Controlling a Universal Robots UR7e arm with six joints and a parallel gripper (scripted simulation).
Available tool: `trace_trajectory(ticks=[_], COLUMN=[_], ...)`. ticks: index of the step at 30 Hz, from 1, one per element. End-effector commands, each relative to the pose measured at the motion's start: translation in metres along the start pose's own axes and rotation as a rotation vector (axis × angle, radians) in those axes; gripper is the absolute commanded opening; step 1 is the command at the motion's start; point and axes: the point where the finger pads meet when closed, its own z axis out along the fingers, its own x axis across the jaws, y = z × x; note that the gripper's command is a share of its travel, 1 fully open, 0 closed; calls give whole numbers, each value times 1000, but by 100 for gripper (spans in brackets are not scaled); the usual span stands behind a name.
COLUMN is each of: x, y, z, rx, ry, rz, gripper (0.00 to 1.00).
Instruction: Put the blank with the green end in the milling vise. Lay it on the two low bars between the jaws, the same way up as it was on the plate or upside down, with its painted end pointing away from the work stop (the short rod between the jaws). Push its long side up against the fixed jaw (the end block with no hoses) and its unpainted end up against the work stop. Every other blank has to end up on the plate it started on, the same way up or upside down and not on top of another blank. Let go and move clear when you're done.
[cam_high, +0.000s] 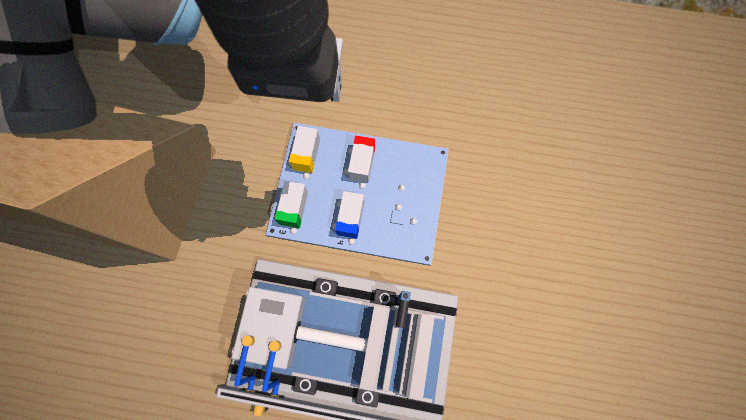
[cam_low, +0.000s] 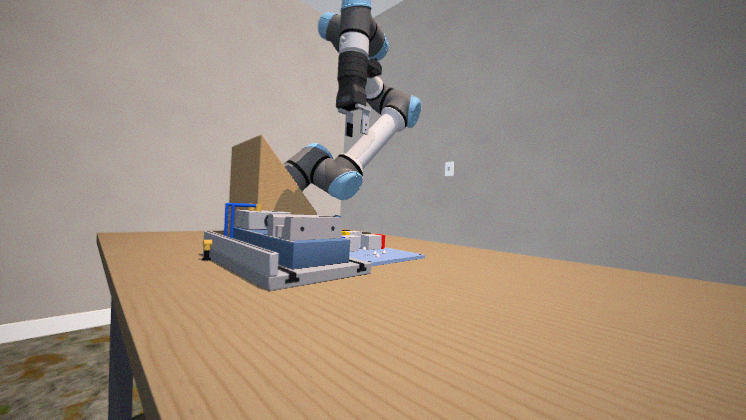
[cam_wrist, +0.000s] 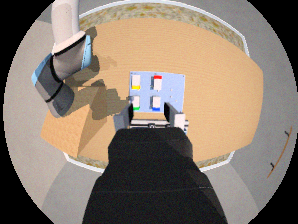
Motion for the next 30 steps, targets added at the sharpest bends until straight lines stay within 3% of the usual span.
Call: trace_trajectory(ticks=[1,9,14,26,30], x=[0,0,0,0,0], y=[0,0,0,0,0], z=[-1,-1,-1,-1,0], rx=[-4,-4,-4,-4,-3], ry=[-1,-1,0,0,0], rz=[67,67,293,293,473], gripper=[100,100,100,100,100])
